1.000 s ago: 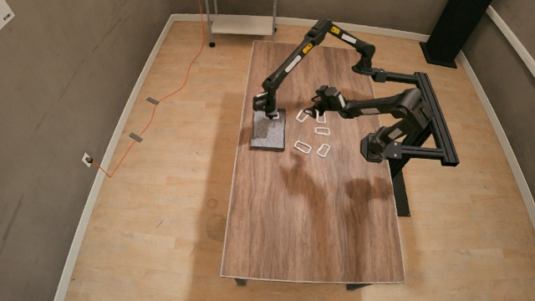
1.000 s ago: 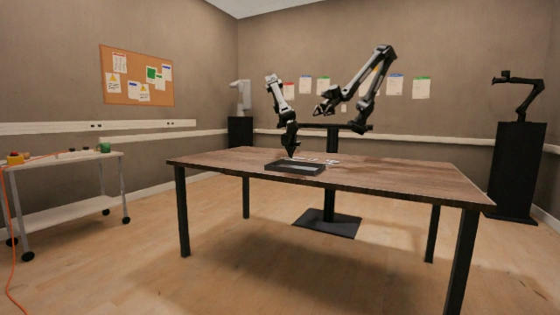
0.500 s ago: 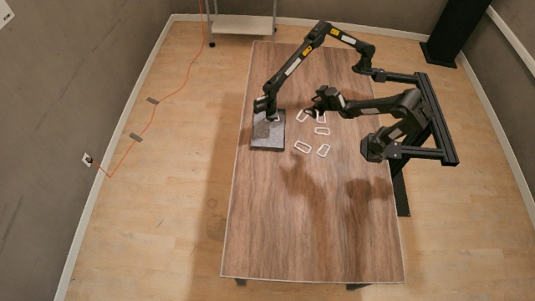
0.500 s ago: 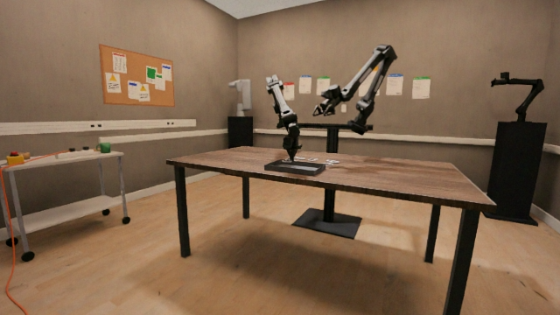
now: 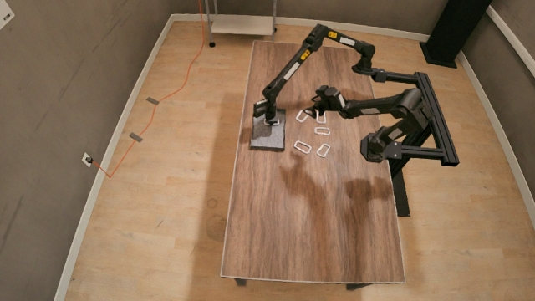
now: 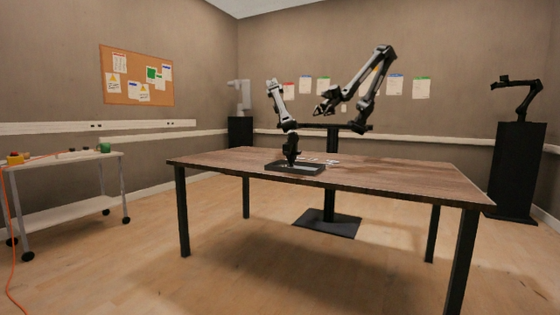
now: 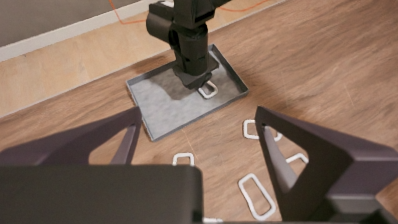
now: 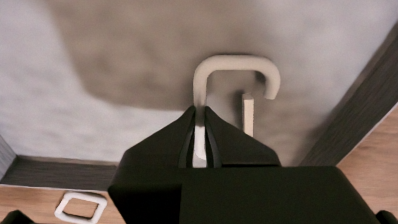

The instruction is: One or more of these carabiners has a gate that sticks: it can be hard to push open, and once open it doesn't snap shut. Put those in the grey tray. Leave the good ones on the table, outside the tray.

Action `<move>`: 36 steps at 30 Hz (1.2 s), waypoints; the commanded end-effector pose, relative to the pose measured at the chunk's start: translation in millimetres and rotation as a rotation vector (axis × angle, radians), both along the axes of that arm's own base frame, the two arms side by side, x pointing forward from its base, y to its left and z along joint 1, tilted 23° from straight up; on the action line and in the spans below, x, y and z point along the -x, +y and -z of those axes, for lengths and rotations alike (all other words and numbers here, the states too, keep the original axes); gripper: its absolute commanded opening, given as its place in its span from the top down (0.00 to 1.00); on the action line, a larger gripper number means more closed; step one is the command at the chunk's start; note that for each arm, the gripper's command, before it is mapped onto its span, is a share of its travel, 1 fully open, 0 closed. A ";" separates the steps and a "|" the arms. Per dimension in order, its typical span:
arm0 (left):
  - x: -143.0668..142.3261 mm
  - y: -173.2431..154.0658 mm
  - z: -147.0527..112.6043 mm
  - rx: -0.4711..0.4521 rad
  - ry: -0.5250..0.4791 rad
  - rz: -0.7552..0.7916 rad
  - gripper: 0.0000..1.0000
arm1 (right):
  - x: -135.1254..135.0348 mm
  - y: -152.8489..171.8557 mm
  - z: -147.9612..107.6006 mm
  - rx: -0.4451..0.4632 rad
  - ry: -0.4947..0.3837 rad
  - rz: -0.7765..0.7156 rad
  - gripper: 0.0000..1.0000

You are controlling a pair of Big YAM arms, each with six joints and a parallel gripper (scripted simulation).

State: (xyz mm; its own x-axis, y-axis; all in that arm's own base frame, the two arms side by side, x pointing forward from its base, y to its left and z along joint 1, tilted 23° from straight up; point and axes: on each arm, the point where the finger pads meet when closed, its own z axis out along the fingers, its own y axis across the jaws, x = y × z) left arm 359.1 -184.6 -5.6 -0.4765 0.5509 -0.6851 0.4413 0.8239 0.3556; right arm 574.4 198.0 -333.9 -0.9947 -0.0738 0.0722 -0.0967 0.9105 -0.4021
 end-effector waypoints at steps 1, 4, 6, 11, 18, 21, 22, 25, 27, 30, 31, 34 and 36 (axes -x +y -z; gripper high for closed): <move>-9.4 -10.0 -8.6 0.022 -0.024 0.002 0.00 | -35.7 7.6 -21.9 -0.029 -0.066 0.011 0.99; -9.4 -10.0 -8.6 0.022 -0.024 0.002 0.00 | -35.7 7.6 -21.9 -0.029 -0.066 0.011 0.88; -9.4 -10.0 -8.6 0.022 -0.024 0.002 0.00 | -36.3 10.6 -32.4 -0.035 -0.079 0.009 0.65; -9.4 -10.0 -8.6 0.022 -0.024 0.002 0.00 | -30.5 16.6 -32.3 -0.036 -0.082 0.006 0.17; -9.4 -10.0 -8.6 0.022 -0.024 0.002 0.00 | -4.9 22.5 -32.9 -0.017 -0.040 -0.009 0.17; -9.4 -10.0 -8.6 0.022 -0.024 0.002 0.00 | 1.6 22.9 -35.9 -0.012 -0.029 -0.009 0.17; -9.4 -10.0 -8.6 0.022 -0.024 0.002 0.00 | -5.6 26.5 -36.9 -0.019 -0.043 -0.009 0.17; -9.4 -10.0 -8.6 0.022 -0.024 0.002 0.00 | 5.0 24.7 -42.9 -0.010 -0.022 -0.009 0.17; -9.4 -10.0 -8.6 0.022 -0.024 0.002 0.00 | -3.7 31.4 -52.2 -0.019 -0.040 -0.009 0.17; -9.4 -10.0 -8.6 0.022 -0.024 0.002 0.00 | -4.3 32.2 -54.3 -0.019 -0.042 -0.009 0.17; -9.4 -10.0 -8.6 0.022 -0.024 0.002 0.00 | -4.3 32.2 -54.3 -0.019 -0.042 -0.009 0.17; -9.4 -10.0 -8.6 0.022 -0.024 0.002 0.00 | 7.0 29.6 -57.8 -0.010 -0.021 -0.009 0.17; -9.4 -10.0 -8.6 0.022 -0.024 0.002 0.00 | 4.4 36.6 -72.2 -0.014 -0.028 -0.009 0.17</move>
